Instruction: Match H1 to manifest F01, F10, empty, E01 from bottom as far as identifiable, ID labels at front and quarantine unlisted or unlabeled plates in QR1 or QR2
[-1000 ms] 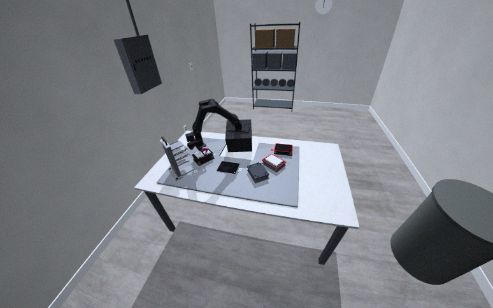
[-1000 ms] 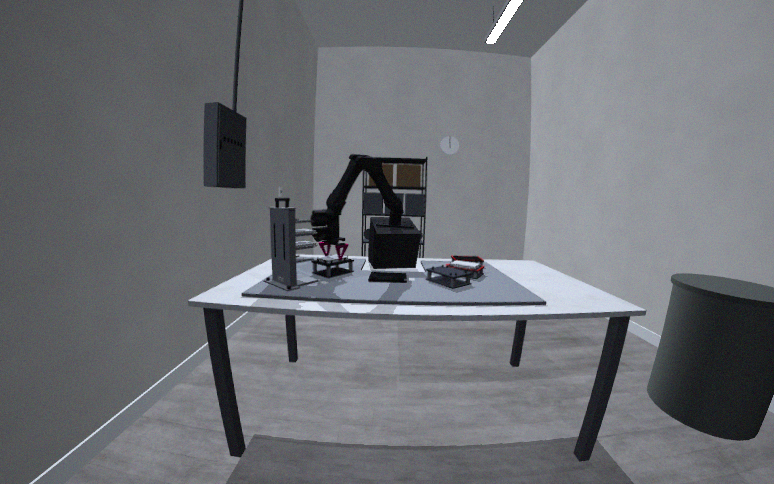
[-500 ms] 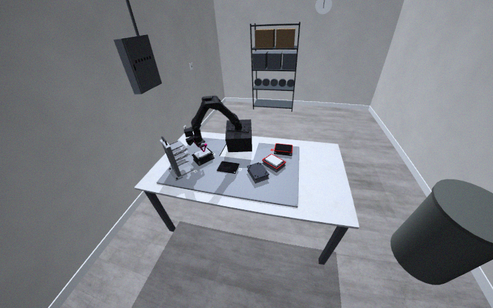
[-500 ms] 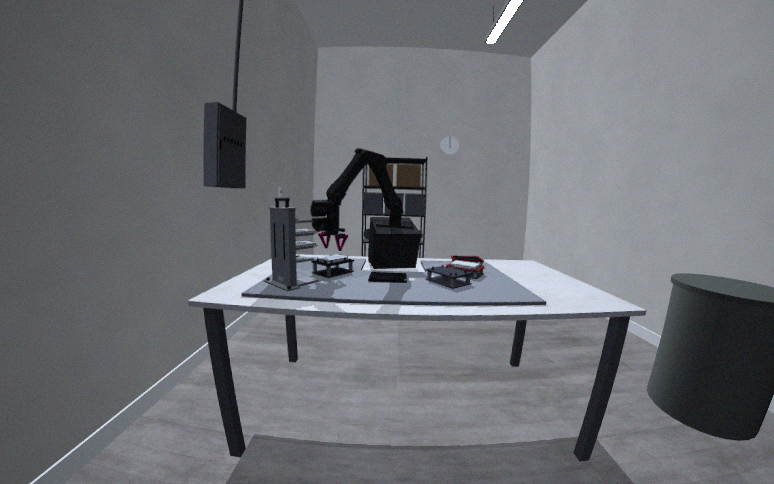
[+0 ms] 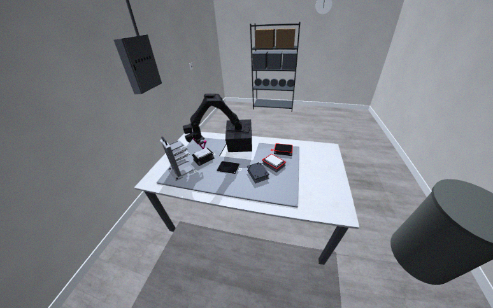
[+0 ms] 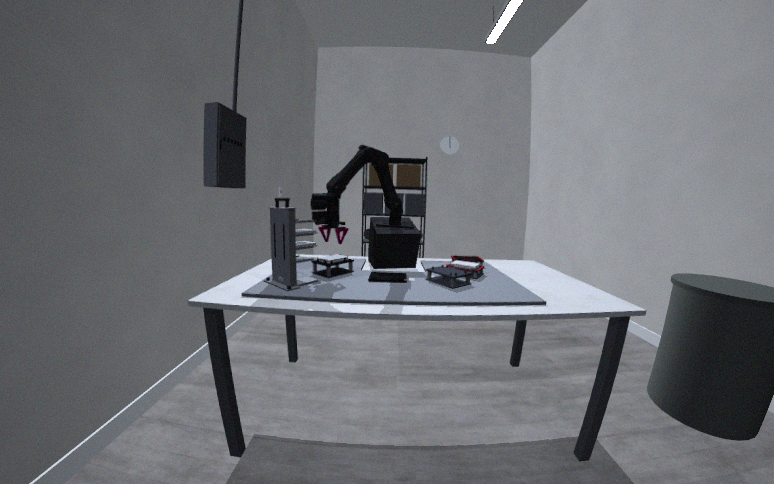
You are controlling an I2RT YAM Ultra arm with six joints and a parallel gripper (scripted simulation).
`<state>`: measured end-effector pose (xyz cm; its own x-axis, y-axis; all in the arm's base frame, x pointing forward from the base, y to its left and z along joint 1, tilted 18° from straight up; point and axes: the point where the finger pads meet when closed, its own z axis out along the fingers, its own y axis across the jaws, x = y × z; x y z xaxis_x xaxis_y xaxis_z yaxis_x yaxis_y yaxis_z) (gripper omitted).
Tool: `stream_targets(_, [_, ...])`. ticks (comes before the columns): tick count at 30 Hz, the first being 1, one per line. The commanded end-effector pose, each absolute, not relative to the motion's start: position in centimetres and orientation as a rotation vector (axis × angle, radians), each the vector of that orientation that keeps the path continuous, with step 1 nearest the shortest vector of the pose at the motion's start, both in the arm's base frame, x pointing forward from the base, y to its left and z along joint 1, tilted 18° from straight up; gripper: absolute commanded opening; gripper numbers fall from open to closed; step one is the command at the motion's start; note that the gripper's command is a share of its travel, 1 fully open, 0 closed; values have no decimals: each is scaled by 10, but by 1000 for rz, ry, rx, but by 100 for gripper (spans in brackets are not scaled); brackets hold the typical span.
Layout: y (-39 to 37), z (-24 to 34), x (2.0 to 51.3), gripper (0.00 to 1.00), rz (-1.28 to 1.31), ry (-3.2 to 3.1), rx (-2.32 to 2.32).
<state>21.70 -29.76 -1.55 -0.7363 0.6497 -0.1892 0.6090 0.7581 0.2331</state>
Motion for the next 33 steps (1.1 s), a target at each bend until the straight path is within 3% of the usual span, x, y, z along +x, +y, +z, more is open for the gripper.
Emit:
stream_targets(1, [-302,1,215,100,209,2682,981])
stream_targets(33, [-306,72,192,100,208,2682,981])
